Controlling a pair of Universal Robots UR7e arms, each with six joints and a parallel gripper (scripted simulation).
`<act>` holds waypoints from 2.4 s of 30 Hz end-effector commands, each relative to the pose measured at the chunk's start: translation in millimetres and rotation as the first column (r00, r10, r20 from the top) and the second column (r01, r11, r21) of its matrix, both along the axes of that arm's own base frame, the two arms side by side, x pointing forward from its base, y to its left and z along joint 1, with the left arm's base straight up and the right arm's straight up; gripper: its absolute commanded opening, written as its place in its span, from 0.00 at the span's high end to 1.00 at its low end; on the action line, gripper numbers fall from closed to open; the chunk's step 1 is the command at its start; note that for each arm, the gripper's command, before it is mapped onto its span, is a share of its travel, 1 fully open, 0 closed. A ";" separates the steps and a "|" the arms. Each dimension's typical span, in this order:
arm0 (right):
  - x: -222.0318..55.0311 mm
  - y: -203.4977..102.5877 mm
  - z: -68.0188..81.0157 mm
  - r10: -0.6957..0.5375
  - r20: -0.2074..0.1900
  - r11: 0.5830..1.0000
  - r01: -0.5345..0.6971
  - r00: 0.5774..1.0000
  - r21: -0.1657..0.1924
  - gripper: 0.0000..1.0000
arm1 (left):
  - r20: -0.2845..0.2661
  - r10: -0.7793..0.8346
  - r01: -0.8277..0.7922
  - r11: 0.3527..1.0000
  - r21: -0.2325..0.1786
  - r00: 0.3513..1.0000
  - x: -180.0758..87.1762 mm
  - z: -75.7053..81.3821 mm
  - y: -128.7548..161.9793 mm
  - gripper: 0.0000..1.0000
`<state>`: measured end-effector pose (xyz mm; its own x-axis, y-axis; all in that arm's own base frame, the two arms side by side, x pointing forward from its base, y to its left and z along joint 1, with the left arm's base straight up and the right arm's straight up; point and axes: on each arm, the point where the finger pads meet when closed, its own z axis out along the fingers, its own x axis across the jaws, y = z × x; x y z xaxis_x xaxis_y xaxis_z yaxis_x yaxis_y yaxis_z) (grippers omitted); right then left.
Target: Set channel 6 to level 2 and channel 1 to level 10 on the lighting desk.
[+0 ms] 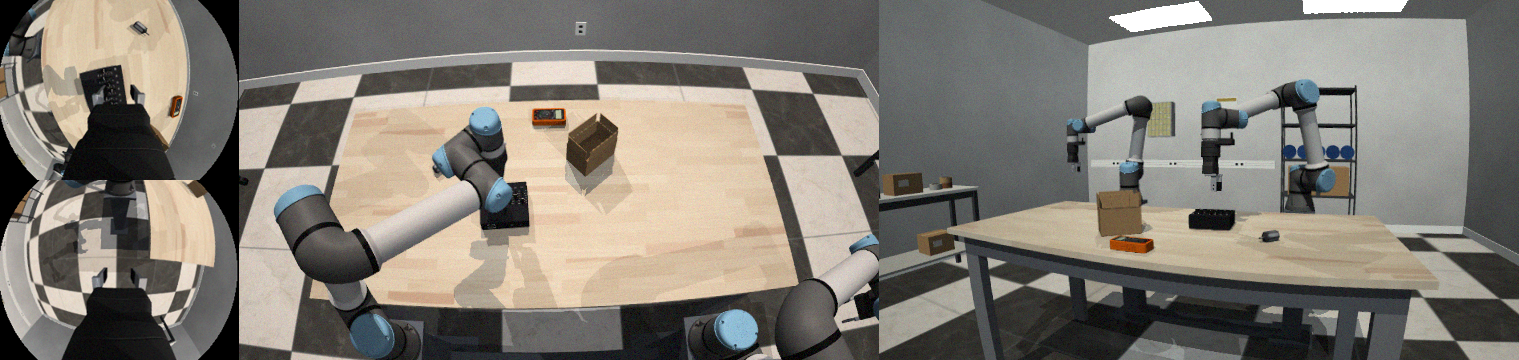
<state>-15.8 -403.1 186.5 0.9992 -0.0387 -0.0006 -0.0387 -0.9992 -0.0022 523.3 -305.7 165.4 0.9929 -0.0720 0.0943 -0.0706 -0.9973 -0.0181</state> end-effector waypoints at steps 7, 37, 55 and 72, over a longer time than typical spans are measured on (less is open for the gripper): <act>0.2 -0.5 0.5 0.000 0.001 1.000 0.000 1.000 -0.002 0.00 | -0.031 -0.371 0.371 0.928 0.019 0.928 -7.0 8.8 -3.7 0.00; 0.2 -0.5 0.5 0.000 0.001 1.000 0.000 1.000 -0.002 0.00 | -0.091 -0.943 0.947 0.322 0.002 0.321 -33.4 24.8 -19.9 0.00; 0.2 -0.5 0.5 0.000 0.001 1.000 0.000 1.000 -0.002 0.00 | -0.095 -0.989 0.994 0.112 -0.011 0.110 -42.6 28.5 -24.8 0.00; 0.2 -0.5 0.5 0.000 0.001 1.000 0.000 1.000 -0.002 0.00 | -0.095 -0.992 0.996 0.086 -0.013 0.085 -43.8 28.9 -25.4 0.00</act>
<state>-15.8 -403.1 186.5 0.9992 -0.0387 -0.0006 -0.0387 -0.9992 -0.0022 479.0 -330.5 193.2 0.0148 -0.9999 -0.0020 -0.9999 -0.0148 0.0041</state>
